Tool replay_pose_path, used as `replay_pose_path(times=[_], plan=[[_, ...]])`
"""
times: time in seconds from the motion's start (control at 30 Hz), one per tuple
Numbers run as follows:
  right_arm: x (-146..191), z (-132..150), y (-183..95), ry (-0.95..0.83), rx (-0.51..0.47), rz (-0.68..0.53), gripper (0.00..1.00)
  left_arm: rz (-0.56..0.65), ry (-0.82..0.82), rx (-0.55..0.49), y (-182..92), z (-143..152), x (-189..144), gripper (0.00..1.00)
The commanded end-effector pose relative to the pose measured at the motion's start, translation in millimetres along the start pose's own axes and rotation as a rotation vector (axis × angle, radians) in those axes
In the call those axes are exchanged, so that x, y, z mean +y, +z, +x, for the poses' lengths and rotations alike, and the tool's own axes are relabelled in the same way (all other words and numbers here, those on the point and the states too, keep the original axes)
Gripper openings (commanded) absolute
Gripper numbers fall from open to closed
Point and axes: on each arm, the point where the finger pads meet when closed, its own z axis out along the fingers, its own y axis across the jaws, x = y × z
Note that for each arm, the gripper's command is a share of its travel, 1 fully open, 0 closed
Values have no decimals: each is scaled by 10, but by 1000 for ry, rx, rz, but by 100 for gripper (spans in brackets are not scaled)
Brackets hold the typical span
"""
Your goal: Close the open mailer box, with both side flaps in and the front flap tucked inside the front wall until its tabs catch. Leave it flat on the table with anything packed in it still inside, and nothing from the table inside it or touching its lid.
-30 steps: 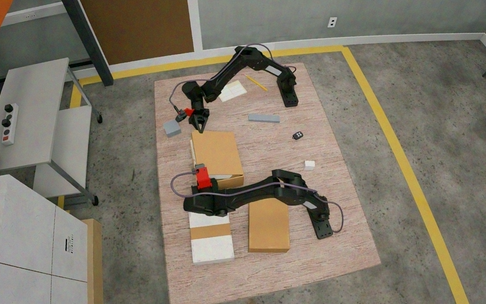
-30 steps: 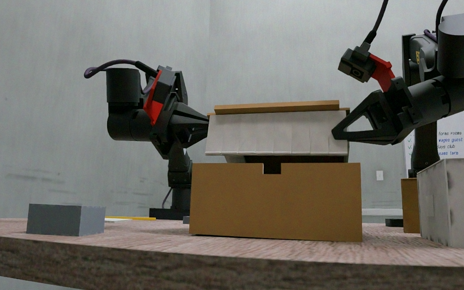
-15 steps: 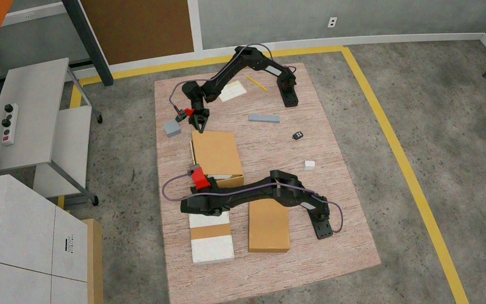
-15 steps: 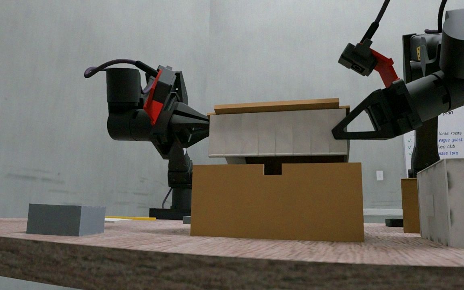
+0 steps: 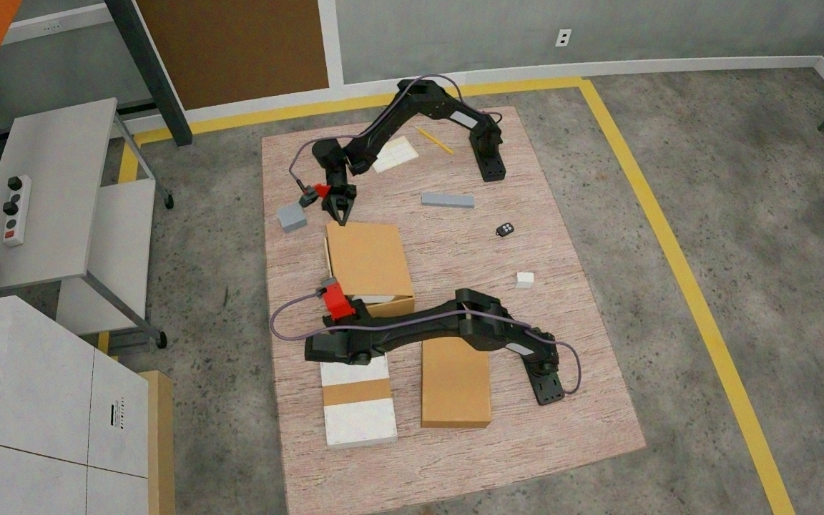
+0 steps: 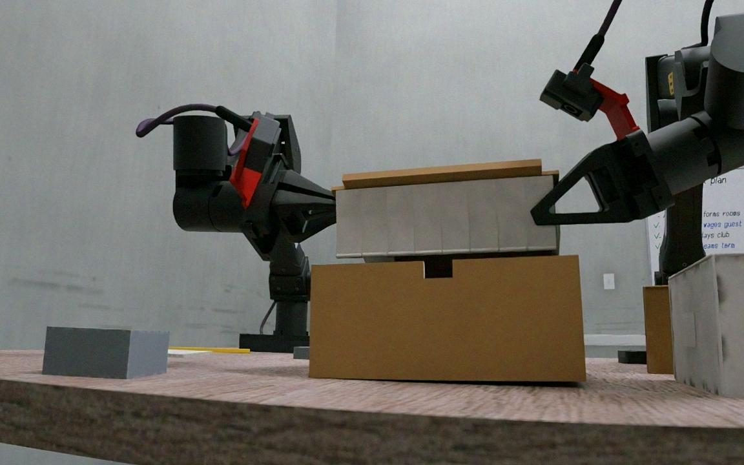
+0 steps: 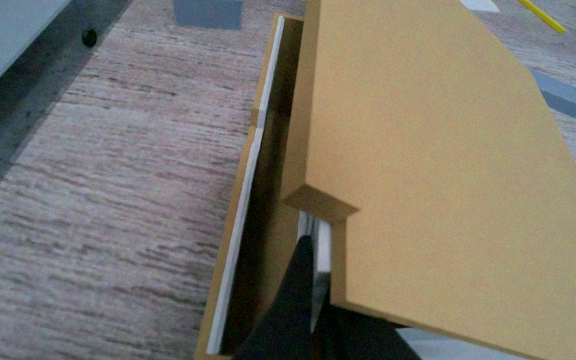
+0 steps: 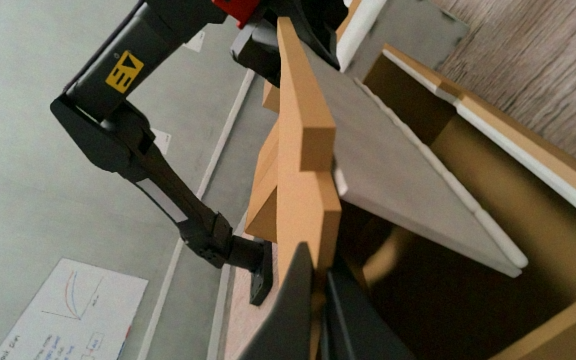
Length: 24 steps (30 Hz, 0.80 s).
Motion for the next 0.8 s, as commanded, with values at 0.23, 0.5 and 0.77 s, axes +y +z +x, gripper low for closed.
replay_pose_path(times=[0.23, 0.5, 0.77], plan=[[-231, 222, 107, 85, 3, -1, 1, 14, 5, -31, -31, -159, 56, 1], [-270, 344, 110, 129, 13, -9, 1, 28, -13, -25, -48, -111, 69, 1], [-336, 406, 114, 189, 19, -3, 1, 46, -32, -21, -30, -70, 82, 1]])
